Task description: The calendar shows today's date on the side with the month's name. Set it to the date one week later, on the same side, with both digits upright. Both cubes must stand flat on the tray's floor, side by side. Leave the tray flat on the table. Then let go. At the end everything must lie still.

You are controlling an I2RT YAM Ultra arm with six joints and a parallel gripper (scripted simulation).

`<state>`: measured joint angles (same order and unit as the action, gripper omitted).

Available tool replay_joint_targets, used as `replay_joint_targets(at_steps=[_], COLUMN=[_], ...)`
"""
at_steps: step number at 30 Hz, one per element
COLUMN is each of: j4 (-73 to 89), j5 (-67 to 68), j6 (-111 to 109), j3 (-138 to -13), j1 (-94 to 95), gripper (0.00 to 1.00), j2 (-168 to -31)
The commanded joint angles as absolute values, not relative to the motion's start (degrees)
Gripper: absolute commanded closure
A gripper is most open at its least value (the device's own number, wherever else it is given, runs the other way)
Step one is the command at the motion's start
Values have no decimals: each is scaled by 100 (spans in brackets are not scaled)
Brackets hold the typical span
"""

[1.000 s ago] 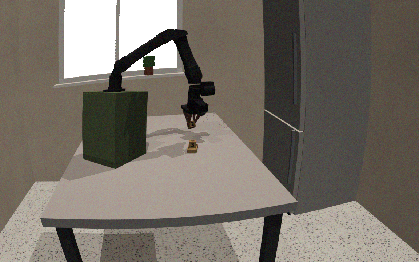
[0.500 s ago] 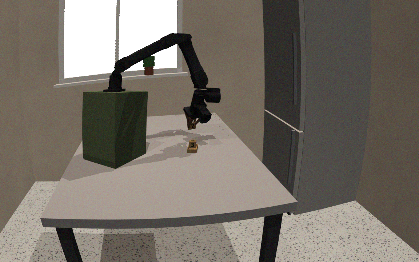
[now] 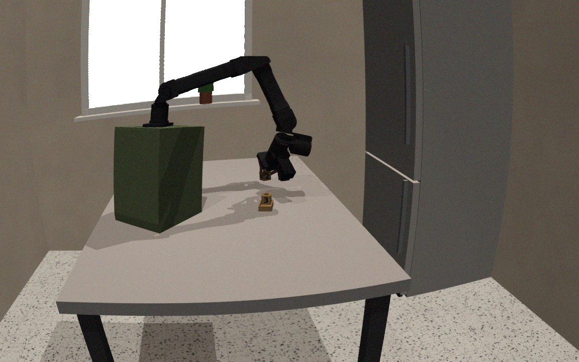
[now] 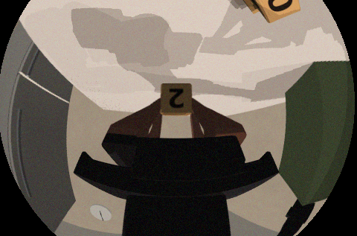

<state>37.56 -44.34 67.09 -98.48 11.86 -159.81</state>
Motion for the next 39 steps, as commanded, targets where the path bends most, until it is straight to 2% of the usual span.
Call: replay_joint_targets(at_steps=[1,39], j4=[4176,4059], j5=[-4853,-4858], j6=[6427,6460], j3=[-9952,-10149], j1=[1160,1182], gripper=[73,73], j2=[-15959,-16248])
